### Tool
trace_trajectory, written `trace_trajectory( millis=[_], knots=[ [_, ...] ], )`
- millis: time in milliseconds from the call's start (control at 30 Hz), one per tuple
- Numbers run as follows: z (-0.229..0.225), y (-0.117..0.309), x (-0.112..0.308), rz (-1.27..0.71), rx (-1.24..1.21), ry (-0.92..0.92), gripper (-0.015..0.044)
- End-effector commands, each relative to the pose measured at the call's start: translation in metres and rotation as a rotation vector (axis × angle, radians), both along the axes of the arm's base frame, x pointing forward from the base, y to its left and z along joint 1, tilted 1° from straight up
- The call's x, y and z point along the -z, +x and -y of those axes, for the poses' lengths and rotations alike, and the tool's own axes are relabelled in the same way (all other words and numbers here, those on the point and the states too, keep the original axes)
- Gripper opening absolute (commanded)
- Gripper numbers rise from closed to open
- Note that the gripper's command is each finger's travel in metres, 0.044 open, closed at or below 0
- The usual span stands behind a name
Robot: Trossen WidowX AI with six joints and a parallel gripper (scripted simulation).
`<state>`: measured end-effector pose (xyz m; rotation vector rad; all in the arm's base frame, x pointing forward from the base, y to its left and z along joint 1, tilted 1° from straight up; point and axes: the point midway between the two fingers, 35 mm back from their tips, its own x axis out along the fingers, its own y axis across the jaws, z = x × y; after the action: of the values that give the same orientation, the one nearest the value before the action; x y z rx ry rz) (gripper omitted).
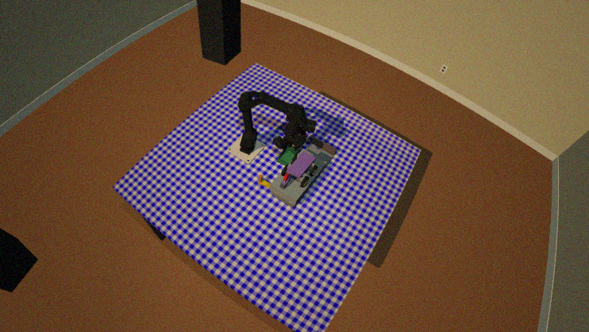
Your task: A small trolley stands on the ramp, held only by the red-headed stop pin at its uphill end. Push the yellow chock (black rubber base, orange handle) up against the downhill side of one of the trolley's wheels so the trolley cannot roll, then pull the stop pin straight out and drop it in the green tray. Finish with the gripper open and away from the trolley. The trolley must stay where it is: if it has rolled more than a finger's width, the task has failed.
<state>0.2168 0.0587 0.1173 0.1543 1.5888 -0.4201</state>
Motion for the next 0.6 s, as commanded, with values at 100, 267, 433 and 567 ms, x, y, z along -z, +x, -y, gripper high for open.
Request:
trace_trajectory(
  millis=[100,267,433,567],
  knots=[
    [0.032,0.008,-0.008,0.059,0.381,0.006,0.0190],
    [0.059,0.011,-0.012,0.106,0.670,0.000,0.0190],
    [0.086,0.010,-0.017,0.145,0.970,-0.005,0.0190],
    [0.106,0.007,-0.020,0.167,1.227,-0.009,0.0190]
  ],
)
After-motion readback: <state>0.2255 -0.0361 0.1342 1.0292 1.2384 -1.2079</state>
